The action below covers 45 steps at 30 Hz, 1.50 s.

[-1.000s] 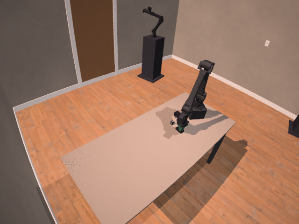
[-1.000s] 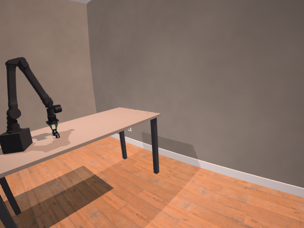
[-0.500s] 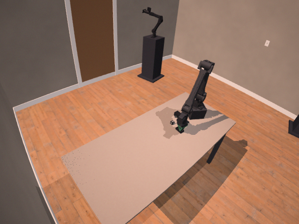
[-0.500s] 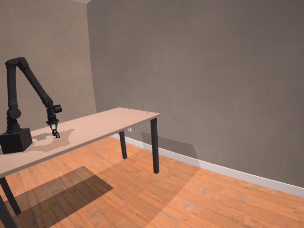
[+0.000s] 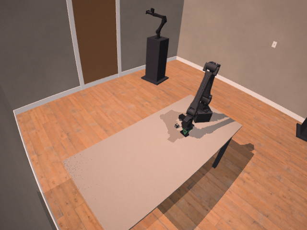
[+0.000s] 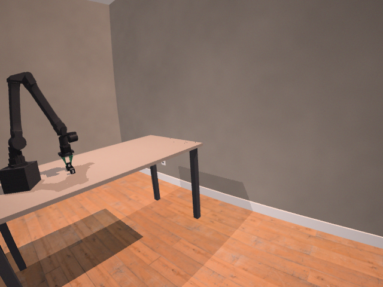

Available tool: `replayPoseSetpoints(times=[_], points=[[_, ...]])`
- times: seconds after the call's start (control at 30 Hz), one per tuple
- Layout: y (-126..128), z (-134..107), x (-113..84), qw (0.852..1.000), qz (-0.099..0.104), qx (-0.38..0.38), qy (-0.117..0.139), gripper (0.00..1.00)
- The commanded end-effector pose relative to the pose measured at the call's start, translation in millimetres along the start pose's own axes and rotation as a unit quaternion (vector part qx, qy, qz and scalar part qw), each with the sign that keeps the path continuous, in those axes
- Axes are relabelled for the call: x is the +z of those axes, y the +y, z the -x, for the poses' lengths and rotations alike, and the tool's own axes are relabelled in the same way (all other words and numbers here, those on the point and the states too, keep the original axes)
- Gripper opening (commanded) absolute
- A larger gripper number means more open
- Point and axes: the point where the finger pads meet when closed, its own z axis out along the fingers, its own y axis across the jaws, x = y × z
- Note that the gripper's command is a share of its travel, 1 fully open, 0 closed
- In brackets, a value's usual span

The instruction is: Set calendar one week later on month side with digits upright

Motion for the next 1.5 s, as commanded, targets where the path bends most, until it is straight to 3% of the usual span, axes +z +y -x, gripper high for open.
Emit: replayPoseSetpoints(times=[0.0,1.47], points=[[6,-4,-4.4,1.0,0.01,0.0,0.001,0.25],[15,-4,-22.1,1.0,0.018,0.0,0.003,0.25]])
